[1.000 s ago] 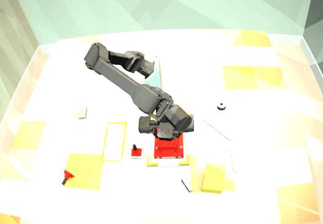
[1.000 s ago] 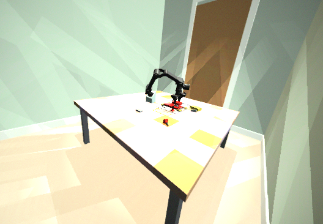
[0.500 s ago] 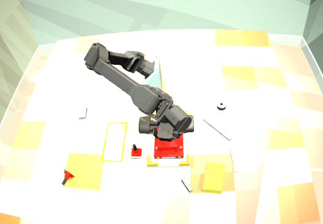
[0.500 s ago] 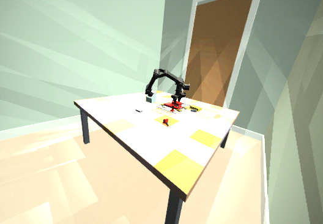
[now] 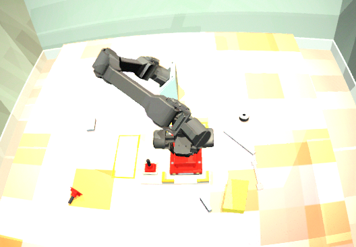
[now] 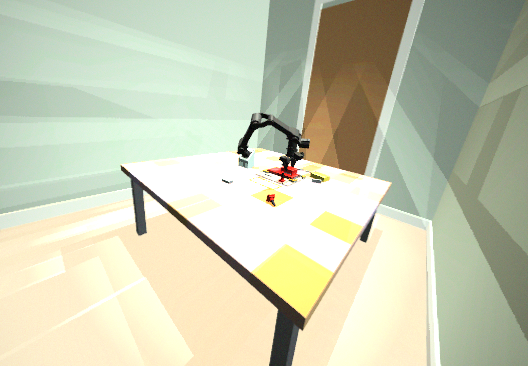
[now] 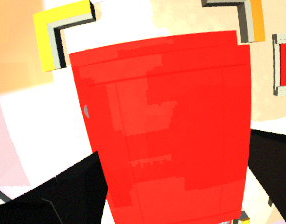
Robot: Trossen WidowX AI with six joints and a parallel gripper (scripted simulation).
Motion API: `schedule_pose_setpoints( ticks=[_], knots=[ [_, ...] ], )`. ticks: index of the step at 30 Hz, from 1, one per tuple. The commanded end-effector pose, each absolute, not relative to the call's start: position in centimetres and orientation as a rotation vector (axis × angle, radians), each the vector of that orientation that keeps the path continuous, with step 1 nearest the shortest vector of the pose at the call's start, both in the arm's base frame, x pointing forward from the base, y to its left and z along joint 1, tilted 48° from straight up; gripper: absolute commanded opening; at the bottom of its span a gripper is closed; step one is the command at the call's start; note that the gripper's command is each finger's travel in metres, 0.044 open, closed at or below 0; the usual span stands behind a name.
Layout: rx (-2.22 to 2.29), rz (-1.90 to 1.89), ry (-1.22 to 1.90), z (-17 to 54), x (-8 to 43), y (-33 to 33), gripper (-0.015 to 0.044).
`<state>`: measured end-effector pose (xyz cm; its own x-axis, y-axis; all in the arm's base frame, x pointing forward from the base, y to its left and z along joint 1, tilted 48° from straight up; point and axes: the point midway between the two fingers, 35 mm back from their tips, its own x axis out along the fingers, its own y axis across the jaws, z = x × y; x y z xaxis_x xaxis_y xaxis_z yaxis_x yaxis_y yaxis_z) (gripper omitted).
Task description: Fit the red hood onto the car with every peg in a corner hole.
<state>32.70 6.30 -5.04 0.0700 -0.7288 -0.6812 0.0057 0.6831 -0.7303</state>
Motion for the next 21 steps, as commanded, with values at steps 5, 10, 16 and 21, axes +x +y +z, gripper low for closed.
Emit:
schedule_pose_setpoints(
  ticks=[5,10,16,21],
  knots=[
    [-0.659,-0.616,1.407,-5.37,32.70,5.96,0.0000],
    [-0.659,-0.616,1.407,-5.53,32.71,5.81,0.0000],
    [-0.659,-0.616,1.407,-5.71,32.74,5.62,0.0000],
    [-0.659,-0.616,1.407,-5.86,32.76,5.47,0.0000]
  ],
)
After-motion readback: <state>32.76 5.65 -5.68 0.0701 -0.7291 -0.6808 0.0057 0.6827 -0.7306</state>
